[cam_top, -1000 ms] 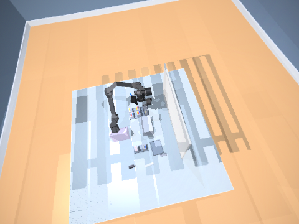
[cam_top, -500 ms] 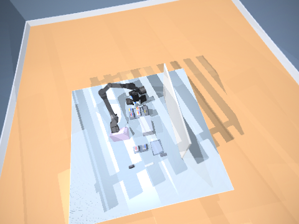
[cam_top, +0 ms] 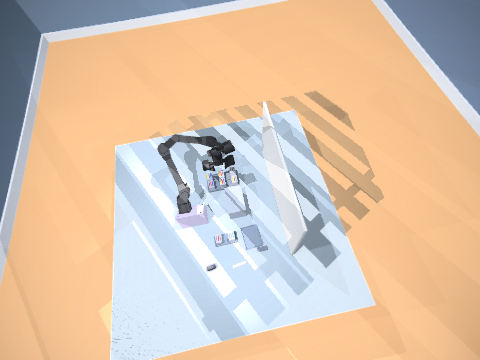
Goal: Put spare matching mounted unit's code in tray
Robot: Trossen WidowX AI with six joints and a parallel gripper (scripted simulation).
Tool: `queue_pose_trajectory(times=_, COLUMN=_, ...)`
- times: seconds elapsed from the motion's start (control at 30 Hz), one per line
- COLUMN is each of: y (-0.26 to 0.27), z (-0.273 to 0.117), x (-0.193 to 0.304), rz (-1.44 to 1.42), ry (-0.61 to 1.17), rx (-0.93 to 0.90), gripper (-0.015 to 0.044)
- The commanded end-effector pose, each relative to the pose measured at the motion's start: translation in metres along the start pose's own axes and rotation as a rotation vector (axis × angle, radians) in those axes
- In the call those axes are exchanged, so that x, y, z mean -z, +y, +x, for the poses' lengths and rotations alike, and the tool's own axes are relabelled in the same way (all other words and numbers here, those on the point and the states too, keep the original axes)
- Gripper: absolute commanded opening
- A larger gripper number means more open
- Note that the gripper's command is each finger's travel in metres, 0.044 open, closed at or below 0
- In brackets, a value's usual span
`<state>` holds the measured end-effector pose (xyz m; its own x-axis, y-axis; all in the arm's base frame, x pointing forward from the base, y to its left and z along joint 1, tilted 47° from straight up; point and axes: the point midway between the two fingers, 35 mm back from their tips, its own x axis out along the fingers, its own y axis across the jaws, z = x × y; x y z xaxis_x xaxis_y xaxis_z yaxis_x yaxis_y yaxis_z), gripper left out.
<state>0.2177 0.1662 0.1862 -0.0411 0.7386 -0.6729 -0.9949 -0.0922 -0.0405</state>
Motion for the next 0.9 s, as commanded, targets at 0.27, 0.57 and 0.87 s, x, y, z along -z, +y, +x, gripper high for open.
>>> queue_pose_trajectory(times=0.27, y=0.0, z=0.01, x=0.004, rz=0.008, ry=0.009, rx=-0.005, gripper=0.03)
queue_pose_trajectory(times=0.57, y=-0.001, z=0.025, x=0.004, rz=0.007, ry=0.011, rx=-0.005, gripper=0.03)
queue_pose_trajectory(times=0.87, y=-0.001, z=0.039, x=0.004, rz=0.007, ry=0.012, rx=-0.005, gripper=0.03)
